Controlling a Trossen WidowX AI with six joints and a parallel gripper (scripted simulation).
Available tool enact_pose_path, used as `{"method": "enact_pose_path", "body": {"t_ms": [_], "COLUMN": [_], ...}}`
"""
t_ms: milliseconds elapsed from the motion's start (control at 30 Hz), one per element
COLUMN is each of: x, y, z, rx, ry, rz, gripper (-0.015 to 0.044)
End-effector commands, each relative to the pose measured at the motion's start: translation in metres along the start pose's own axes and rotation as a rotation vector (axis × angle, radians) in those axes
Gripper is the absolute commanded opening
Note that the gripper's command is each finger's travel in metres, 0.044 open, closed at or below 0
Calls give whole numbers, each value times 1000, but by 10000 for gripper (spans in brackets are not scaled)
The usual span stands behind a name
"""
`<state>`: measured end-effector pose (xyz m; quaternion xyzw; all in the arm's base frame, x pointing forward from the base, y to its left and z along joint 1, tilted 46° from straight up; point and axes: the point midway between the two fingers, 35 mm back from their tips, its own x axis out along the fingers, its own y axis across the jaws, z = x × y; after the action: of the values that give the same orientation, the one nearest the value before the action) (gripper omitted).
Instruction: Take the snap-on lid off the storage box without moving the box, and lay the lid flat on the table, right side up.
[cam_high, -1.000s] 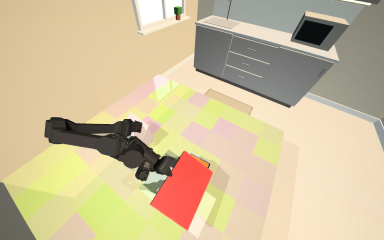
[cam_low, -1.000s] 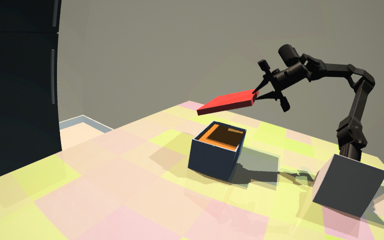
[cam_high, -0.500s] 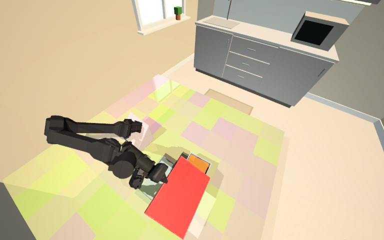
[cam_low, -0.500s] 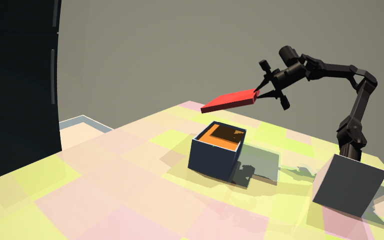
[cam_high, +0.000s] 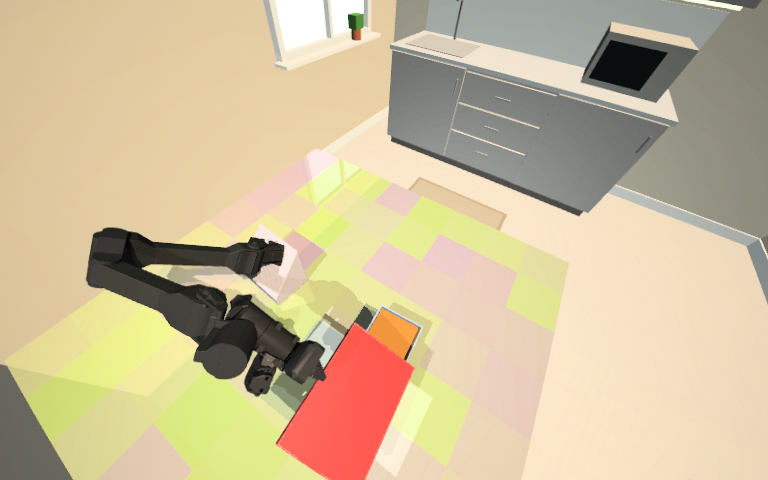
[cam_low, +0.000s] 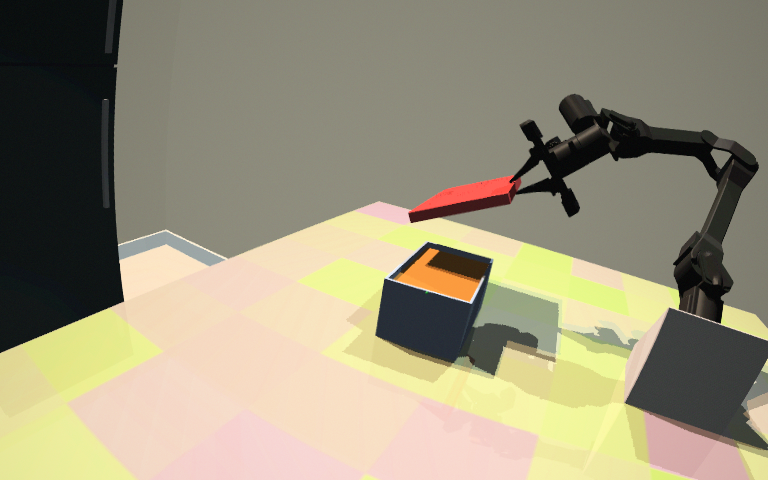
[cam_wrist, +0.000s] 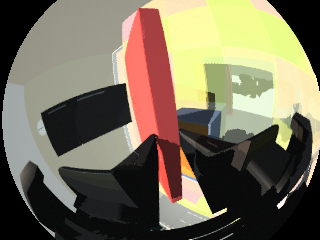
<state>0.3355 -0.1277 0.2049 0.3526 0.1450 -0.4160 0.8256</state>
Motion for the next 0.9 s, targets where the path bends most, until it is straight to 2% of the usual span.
{"method": "enact_pose_path", "body": {"t_ms": [0, 867], "x": [-5, -9], "y": [7, 4], "z": [11, 63], "rx": [4, 3], "ry": [-5, -7], "rz": [27, 28], "gripper": [0, 0]}}
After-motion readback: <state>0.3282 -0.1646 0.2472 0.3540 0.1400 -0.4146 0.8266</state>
